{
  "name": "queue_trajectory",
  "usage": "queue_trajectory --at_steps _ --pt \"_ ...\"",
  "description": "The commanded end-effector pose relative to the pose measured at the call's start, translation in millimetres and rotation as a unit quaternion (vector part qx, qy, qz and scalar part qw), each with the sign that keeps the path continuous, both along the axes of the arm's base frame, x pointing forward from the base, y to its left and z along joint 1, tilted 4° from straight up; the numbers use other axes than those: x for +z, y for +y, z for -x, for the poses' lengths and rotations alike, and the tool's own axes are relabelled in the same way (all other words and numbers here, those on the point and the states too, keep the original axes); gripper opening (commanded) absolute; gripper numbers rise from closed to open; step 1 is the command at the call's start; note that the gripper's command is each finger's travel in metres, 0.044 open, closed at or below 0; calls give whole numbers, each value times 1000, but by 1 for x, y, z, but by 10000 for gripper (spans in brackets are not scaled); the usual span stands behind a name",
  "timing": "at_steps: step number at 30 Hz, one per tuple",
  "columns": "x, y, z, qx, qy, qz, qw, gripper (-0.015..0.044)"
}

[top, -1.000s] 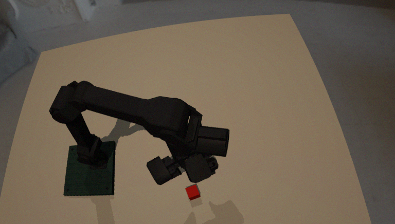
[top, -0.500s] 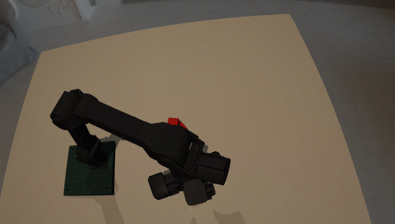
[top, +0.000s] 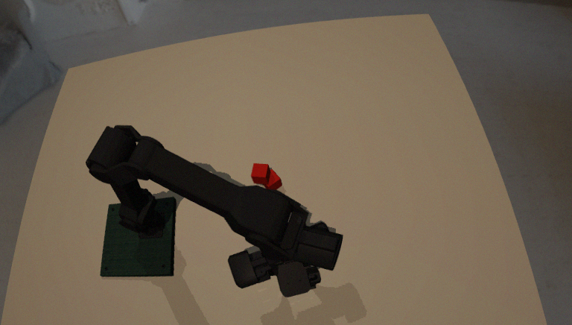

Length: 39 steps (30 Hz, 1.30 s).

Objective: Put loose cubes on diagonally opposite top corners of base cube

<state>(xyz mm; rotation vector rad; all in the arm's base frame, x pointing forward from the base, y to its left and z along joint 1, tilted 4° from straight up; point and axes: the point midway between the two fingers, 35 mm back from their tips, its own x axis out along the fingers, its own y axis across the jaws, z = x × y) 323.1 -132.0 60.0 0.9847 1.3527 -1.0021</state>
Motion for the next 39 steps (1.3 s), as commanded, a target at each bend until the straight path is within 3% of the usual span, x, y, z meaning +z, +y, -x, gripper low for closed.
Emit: queue_trajectory --at_steps 1,20,26,39 --pt "-7 0 1 -3 4 0 1000 265" --pt "-36 0 2 -3 4 0 1000 265" --pt "-36 0 2 -3 4 0 1000 107" --pt "-10 -1 -2 -3 3 0 1000 105"
